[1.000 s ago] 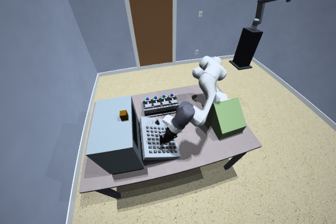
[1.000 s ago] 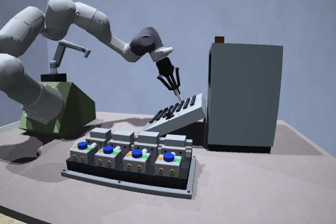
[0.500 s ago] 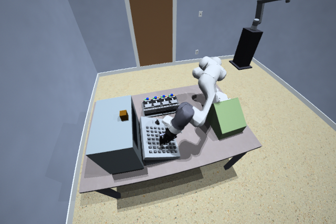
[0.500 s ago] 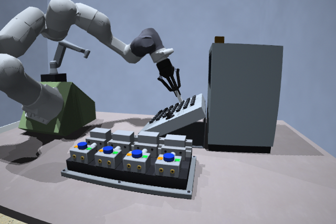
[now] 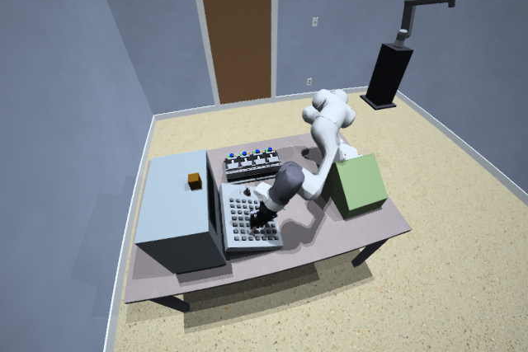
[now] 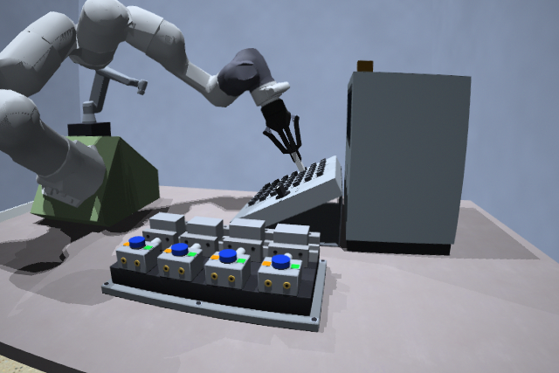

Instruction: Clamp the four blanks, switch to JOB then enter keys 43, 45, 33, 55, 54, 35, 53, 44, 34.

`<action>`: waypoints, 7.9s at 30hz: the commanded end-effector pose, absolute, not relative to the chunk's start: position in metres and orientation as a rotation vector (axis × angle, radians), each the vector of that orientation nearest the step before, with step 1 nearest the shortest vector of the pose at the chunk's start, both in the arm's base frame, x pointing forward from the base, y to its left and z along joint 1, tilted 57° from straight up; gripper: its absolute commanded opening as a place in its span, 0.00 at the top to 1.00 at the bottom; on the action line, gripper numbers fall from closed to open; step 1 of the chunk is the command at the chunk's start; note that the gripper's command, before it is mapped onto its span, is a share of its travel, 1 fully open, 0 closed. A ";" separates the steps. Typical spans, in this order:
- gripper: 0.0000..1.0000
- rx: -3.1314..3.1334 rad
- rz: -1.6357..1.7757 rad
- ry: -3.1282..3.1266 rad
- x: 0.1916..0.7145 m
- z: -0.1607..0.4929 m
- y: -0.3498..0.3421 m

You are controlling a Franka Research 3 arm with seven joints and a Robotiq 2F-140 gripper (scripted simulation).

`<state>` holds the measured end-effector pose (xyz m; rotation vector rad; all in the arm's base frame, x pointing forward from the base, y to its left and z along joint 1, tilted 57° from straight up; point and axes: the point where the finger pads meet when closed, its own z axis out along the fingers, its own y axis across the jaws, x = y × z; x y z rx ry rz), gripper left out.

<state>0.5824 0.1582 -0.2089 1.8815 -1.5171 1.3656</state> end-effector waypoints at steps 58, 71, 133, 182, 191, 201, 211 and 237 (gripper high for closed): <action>1.00 1.881 1.370 -1.523 0.585 -0.210 0.156; 1.00 1.881 1.370 -1.523 0.585 -0.210 0.156; 1.00 1.881 1.370 -1.523 0.567 -0.138 0.143; 1.00 1.881 1.370 -1.523 0.576 -0.148 0.128; 1.00 1.881 1.370 -1.523 0.578 -0.150 0.125; 1.00 1.881 1.370 -1.523 0.581 -0.152 0.121; 1.00 1.881 1.370 -1.523 0.581 -0.153 0.119; 1.00 1.881 1.370 -1.523 0.581 -0.153 0.119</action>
